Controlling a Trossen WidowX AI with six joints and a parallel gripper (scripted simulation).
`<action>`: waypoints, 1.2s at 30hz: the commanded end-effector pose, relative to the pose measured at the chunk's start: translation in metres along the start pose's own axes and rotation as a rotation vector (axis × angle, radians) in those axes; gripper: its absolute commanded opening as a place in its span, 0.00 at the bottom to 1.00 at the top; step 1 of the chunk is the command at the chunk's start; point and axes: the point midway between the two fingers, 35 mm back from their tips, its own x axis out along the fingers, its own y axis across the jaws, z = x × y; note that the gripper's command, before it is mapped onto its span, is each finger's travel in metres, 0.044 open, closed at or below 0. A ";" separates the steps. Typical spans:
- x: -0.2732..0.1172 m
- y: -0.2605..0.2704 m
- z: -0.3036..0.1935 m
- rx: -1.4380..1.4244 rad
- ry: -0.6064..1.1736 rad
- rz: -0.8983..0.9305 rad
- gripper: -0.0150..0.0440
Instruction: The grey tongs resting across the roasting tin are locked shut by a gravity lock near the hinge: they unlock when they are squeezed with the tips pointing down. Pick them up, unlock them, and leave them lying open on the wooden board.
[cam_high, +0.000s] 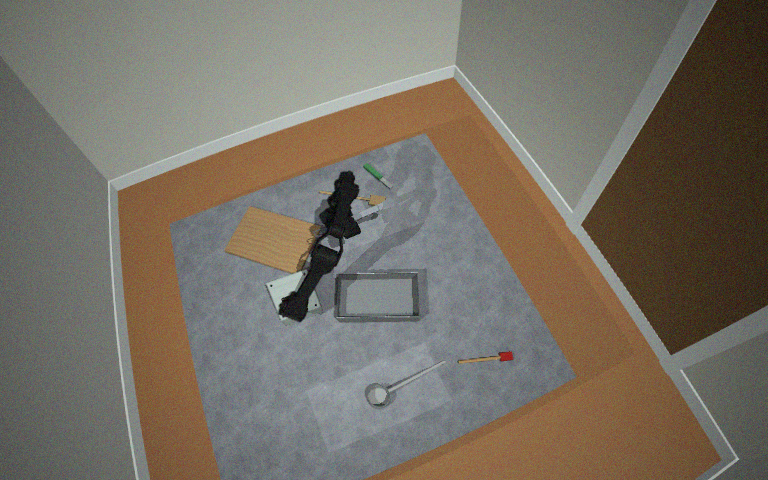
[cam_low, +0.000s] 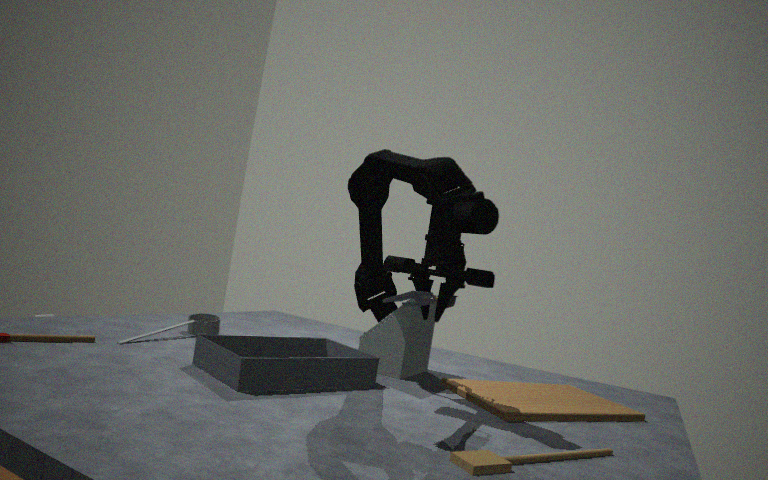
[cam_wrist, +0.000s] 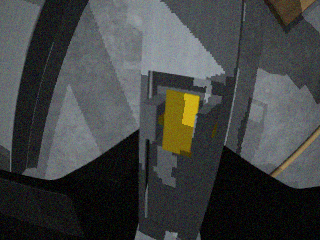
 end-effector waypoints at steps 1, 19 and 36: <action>-0.001 -0.006 0.003 -0.088 0.000 0.002 0.00; -0.020 -0.075 0.066 0.122 0.003 -0.037 0.00; -0.027 -0.147 0.177 0.434 -0.015 -0.048 0.00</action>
